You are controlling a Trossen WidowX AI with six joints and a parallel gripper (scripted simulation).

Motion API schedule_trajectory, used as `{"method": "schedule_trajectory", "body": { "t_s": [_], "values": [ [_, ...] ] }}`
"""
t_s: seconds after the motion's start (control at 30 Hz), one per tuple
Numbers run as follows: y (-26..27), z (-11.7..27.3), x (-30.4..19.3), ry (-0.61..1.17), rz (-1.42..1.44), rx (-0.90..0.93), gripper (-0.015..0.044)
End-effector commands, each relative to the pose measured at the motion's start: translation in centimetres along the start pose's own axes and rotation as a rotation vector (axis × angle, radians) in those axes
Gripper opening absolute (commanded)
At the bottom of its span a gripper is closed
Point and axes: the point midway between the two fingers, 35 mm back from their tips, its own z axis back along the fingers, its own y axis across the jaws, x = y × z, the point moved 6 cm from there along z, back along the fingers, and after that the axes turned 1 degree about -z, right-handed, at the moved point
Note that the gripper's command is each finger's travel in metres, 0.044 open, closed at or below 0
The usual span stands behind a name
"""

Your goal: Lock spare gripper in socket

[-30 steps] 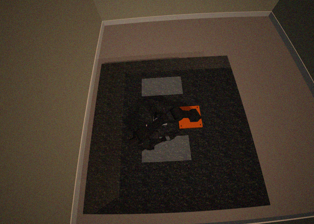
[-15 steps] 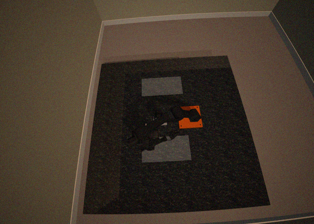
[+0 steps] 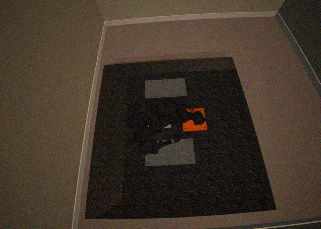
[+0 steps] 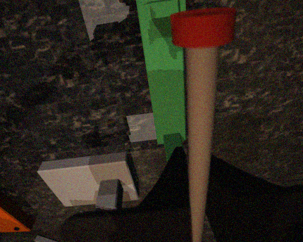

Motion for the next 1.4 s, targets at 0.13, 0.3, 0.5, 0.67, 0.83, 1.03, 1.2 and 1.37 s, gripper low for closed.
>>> {"method": "schedule_trajectory", "body": {
  "t_s": [0.13, 0.3, 0.5, 0.67, 0.83, 1.03, 1.2, 1.37],
  "values": [
    [0.0, -0.2, 0.0, 0.002, 0.001, 0.004, 0.0000],
    [0.1, -0.1, 0.0, 0.002, 0.001, 0.005, 0.0007],
    [1.5, 0.4, 0.0, 0.001, 0.003, 0.005, 0.0000],
    [2.9, 0.9, 0.0, 0.000, 0.004, 0.006, 0.0000],
    [4.3, 1.3, -0.1, -0.001, 0.005, 0.007, 0.0000],
    [6.0, 1.6, -0.2, -0.003, 0.002, 0.009, 0.0000],
    [7.4, 1.8, -0.4, -0.004, 0.002, 0.010, 0.0000],
    [8.7, 2.0, -0.6, -0.003, 0.008, 0.009, 0.0000]
  ]
}}
